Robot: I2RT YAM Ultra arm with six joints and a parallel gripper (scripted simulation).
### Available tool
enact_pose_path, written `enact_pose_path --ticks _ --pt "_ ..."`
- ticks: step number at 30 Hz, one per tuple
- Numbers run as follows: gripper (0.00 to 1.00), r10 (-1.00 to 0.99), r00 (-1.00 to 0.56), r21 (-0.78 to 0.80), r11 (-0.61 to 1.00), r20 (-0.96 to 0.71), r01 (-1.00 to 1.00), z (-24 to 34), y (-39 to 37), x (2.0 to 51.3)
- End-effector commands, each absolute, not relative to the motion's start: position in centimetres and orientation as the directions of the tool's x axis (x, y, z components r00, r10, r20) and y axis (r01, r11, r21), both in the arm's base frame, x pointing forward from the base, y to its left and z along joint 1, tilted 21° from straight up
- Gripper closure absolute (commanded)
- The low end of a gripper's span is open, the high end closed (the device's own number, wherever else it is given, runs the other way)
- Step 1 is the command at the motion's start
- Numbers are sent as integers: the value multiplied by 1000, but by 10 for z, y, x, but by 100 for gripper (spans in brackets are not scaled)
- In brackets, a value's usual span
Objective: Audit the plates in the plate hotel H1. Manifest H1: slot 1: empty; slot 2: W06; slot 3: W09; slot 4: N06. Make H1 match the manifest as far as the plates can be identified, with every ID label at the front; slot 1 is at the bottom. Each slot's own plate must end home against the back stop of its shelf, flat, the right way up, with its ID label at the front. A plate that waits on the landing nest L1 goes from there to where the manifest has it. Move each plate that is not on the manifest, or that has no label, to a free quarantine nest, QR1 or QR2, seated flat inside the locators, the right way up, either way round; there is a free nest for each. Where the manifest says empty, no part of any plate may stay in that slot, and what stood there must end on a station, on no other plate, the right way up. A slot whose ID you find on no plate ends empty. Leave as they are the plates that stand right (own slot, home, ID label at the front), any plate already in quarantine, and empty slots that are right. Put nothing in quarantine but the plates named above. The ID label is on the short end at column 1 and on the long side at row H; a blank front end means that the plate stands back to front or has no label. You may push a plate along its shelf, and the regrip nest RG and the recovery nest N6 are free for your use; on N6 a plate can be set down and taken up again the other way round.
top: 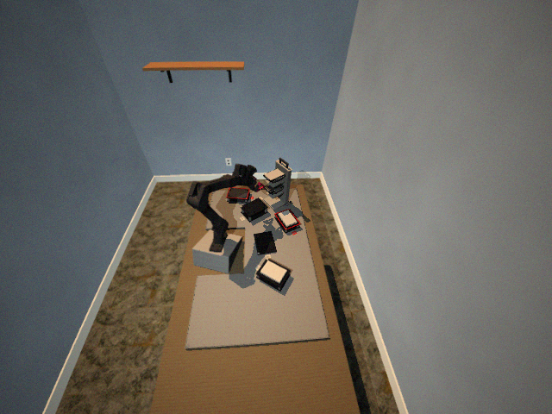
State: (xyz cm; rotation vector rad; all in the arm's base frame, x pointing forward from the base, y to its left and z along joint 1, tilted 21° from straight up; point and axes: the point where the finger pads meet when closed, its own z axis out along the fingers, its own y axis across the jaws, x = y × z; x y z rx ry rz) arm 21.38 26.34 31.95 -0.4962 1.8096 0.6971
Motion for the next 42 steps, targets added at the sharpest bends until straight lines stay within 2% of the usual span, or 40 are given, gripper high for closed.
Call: enact_pose_path --ticks 1,17,32,42 --pt "0 20 -316 227 738 -949 -636 328 262 214" --pt "0 31 -306 229 735 -952 -638 329 259 211" --pt "0 12 -325 228 738 -946 -636 315 244 190" --pt "0 9 -326 226 739 -945 -635 299 254 193"
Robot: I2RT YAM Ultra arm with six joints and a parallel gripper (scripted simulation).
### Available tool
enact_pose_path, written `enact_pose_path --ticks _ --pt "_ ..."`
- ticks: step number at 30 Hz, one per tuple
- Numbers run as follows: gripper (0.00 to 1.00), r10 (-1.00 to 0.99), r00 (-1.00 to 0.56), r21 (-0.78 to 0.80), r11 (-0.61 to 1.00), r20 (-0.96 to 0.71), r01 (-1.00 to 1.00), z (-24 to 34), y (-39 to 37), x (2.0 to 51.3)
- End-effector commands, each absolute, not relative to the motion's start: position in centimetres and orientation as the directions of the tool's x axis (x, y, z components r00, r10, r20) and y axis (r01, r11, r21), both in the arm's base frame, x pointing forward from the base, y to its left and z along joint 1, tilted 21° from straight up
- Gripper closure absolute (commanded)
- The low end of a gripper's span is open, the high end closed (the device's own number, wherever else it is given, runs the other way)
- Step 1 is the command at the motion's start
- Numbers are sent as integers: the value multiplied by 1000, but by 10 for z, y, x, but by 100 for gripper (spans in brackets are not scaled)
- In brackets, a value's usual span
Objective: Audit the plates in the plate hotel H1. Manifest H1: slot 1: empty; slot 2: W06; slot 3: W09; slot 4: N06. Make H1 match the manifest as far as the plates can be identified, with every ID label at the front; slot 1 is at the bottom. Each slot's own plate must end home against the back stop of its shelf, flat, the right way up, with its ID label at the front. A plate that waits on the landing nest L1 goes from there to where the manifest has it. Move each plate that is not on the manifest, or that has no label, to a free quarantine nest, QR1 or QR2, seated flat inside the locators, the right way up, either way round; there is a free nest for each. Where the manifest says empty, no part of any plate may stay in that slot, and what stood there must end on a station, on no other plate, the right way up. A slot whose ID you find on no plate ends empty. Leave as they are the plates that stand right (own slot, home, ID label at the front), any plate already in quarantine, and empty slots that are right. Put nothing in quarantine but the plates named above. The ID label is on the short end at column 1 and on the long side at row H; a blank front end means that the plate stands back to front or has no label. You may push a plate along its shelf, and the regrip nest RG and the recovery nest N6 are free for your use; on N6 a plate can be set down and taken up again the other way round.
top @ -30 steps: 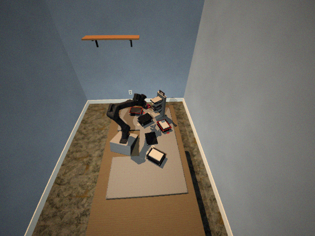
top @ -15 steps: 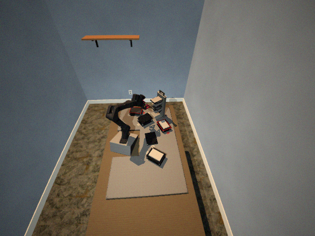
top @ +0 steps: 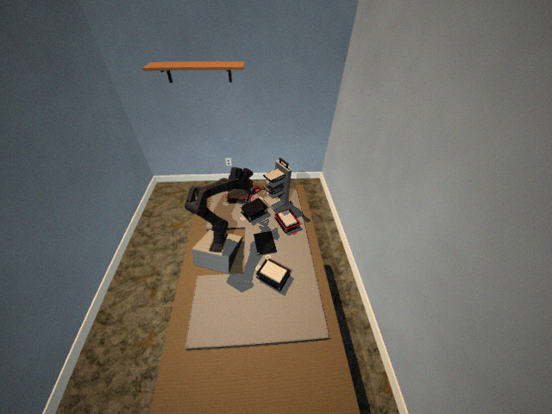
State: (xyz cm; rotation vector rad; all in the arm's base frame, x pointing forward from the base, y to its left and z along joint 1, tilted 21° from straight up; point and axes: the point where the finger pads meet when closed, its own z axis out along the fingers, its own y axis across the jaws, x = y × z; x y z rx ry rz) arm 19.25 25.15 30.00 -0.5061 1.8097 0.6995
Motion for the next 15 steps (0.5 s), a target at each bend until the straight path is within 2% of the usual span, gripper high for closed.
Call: enact_pose_path --ticks 1,9,10,15 --pt "0 6 -327 224 739 -945 -635 296 255 194" --pt "0 5 -328 224 740 -945 -634 286 258 194" --pt "0 37 -311 236 736 -950 -634 302 257 196" --pt "0 -1 -330 221 742 -944 -633 275 262 195"
